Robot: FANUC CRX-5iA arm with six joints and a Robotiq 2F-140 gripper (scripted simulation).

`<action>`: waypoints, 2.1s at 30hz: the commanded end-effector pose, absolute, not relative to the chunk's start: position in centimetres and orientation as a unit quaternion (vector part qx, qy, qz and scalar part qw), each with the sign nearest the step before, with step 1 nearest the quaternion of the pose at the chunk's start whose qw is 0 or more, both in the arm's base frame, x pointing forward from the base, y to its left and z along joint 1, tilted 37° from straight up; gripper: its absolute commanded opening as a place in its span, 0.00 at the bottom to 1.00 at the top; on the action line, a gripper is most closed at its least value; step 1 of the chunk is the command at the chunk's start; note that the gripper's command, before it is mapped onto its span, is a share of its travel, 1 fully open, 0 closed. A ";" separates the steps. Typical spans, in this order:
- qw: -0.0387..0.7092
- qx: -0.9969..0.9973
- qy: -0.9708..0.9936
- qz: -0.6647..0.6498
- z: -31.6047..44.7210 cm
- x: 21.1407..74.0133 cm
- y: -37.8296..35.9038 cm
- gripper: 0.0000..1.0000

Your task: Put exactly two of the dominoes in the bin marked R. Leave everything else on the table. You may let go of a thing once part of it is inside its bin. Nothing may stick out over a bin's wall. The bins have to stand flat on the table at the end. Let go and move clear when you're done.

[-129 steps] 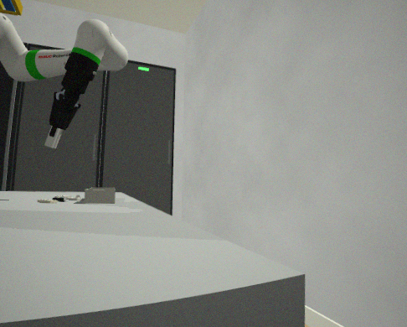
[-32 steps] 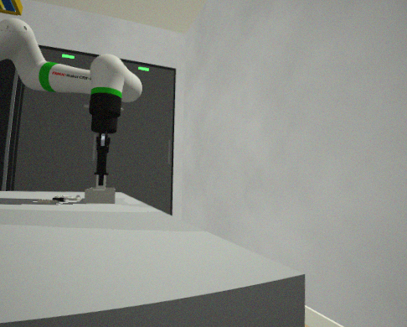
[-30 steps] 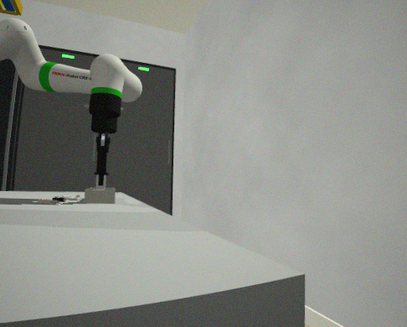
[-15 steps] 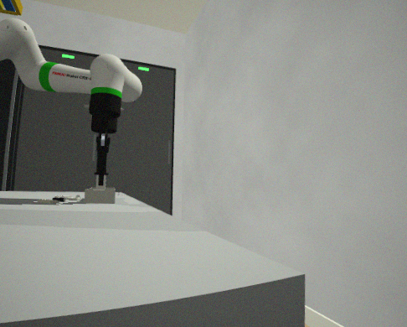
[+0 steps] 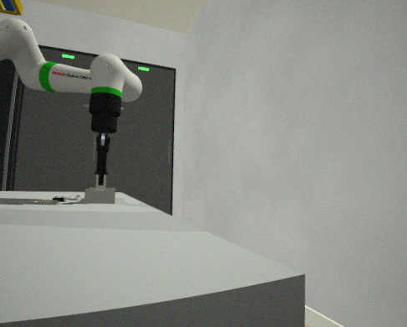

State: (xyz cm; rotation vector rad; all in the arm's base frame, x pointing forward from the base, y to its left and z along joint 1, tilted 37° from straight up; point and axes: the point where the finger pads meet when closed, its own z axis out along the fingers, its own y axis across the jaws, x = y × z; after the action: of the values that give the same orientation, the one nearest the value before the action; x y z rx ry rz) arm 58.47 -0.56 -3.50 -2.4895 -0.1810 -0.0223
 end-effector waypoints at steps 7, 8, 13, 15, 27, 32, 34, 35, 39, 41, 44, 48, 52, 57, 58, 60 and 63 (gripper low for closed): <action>0.317 -0.946 -0.069 -0.009 -2.7 58.5 -1.2 0.05; 0.317 -0.946 -0.069 -0.009 -2.6 58.5 -1.2 0.05; 0.317 -0.946 -0.069 -0.009 -2.1 58.5 -1.6 0.05; 0.317 -0.946 -0.069 -0.009 -1.9 58.5 -1.8 0.05; 0.317 -0.946 -0.069 -0.009 0.3 58.6 -3.4 0.05; 0.317 -0.946 -0.069 -0.009 0.6 58.6 -3.7 0.05; 0.317 -0.946 -0.069 -0.009 1.2 58.5 -2.9 0.05; 0.317 -0.946 -0.069 -0.009 1.5 58.5 -2.5 0.05; 0.317 -0.946 -0.069 -0.009 2.1 58.4 -1.7 0.05; 0.317 -0.946 -0.069 -0.009 2.7 58.3 -0.9 0.05; 0.317 -0.946 -0.069 -0.009 3.6 58.1 0.3 0.05; 0.317 -0.946 -0.069 -0.009 4.8 57.9 1.9 0.05; 0.317 -0.946 -0.069 -0.009 5.7 57.7 3.0 0.05; 0.317 -0.946 -0.069 -0.009 5.4 57.7 3.2 0.05; 0.317 -0.946 -0.069 -0.009 5.2 57.7 3.3 0.05; 0.317 -0.946 -0.069 -0.009 4.8 57.7 3.6 0.05; 0.317 -0.946 -0.069 -0.009 4.2 57.7 4.1 0.05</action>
State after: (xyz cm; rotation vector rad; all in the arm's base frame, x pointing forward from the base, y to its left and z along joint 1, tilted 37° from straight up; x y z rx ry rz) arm 57.68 3.69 4.74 -2.4896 -0.1811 -0.0220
